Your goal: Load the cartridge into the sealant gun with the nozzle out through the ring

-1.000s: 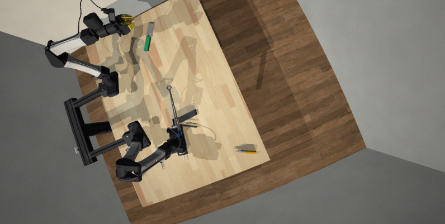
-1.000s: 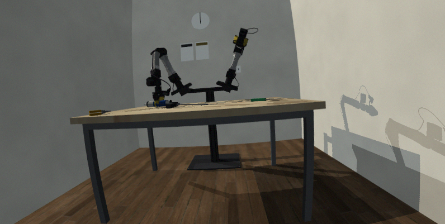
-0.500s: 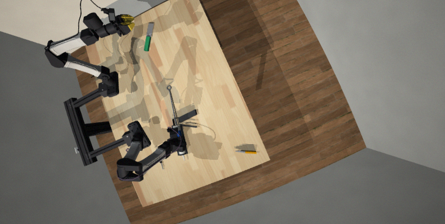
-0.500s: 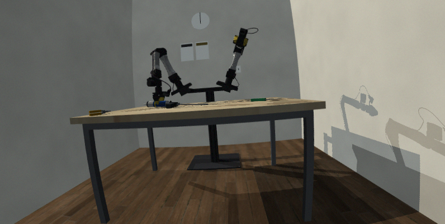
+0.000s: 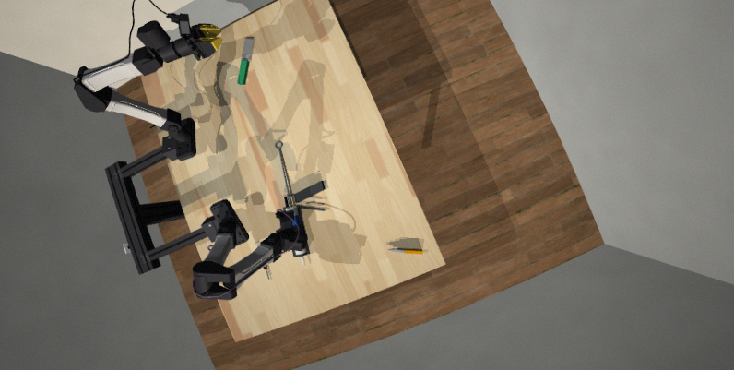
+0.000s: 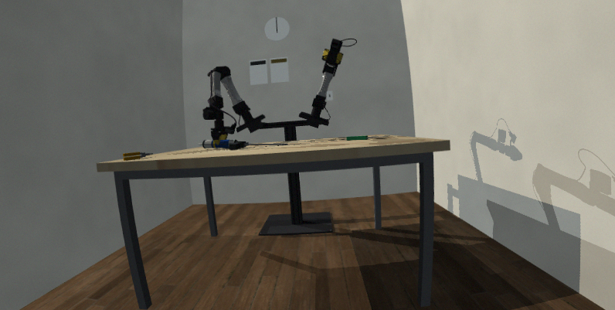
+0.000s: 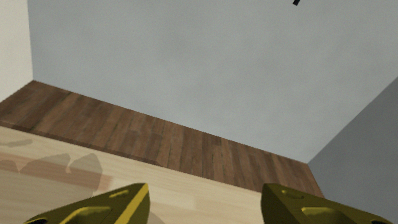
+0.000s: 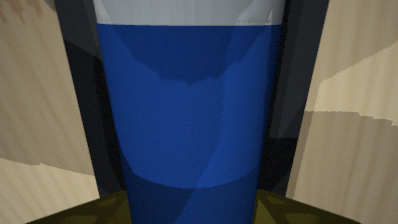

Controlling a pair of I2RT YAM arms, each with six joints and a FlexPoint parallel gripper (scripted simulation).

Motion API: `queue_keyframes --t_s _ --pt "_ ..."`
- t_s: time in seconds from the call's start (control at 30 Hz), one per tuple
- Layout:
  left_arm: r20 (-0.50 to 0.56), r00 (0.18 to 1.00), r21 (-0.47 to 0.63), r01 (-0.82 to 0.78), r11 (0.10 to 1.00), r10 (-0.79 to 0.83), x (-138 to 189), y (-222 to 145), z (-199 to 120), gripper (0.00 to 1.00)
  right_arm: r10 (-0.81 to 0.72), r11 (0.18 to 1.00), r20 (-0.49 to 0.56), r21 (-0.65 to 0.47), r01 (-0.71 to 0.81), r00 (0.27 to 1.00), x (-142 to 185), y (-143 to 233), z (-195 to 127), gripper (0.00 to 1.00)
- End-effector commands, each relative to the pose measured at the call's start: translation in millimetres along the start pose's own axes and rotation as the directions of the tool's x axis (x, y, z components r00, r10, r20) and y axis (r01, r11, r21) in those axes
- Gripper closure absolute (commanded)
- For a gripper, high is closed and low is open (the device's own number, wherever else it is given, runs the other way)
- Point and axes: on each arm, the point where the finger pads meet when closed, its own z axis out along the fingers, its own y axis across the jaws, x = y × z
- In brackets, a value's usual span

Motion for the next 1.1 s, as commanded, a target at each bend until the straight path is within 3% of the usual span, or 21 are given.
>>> queue_keyframes --t_s 0.0,1.07 --pt "0.049 0.999 0.013 0.002 1.000 -0.003 -21 -6 1 0.47 0.012 0.999 -0.029 0.047 -0.011 1.000 12 -14 -11 1.00" --pt "0.049 0.999 0.013 0.002 1.000 -0.003 -21 -6 1 0.47 -0.010 1.000 0.051 -0.002 0.010 0.999 1 -4 5 1.00"
